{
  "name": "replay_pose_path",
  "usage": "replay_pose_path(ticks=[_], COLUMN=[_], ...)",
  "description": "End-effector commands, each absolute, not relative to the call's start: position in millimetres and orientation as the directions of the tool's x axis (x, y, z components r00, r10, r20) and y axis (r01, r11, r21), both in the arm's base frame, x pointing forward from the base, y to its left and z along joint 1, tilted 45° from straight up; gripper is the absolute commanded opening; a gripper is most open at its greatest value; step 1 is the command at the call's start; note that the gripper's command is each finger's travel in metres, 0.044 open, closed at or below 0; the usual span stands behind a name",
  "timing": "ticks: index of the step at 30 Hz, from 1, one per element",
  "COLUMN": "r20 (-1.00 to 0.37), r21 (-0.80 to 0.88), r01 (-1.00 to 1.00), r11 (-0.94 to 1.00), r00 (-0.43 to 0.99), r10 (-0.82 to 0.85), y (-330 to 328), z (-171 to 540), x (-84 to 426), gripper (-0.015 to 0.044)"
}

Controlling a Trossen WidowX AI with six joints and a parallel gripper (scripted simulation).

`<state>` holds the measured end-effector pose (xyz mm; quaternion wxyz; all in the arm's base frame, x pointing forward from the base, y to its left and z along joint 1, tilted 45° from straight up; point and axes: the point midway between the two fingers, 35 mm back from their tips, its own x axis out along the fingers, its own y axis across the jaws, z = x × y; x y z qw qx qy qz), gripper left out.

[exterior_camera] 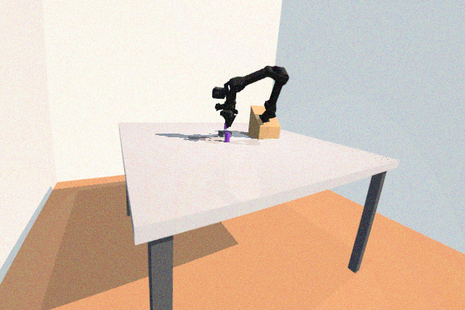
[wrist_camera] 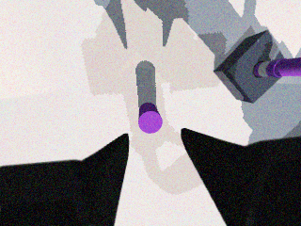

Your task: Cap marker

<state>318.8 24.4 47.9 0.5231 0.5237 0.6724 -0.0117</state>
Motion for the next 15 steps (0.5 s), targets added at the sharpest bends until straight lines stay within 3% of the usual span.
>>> replay_pose_path(ticks=[1,15], r20=[-0.711,-0.711], r21=[0.533,0.533], r01=[0.72,0.72], r11=[0.444,0.444], r00=[0.097,0.097], r10=[0.697,0.696], y=[32,46], z=[40,25], x=[321,324], gripper=[0.0248,0.0248])
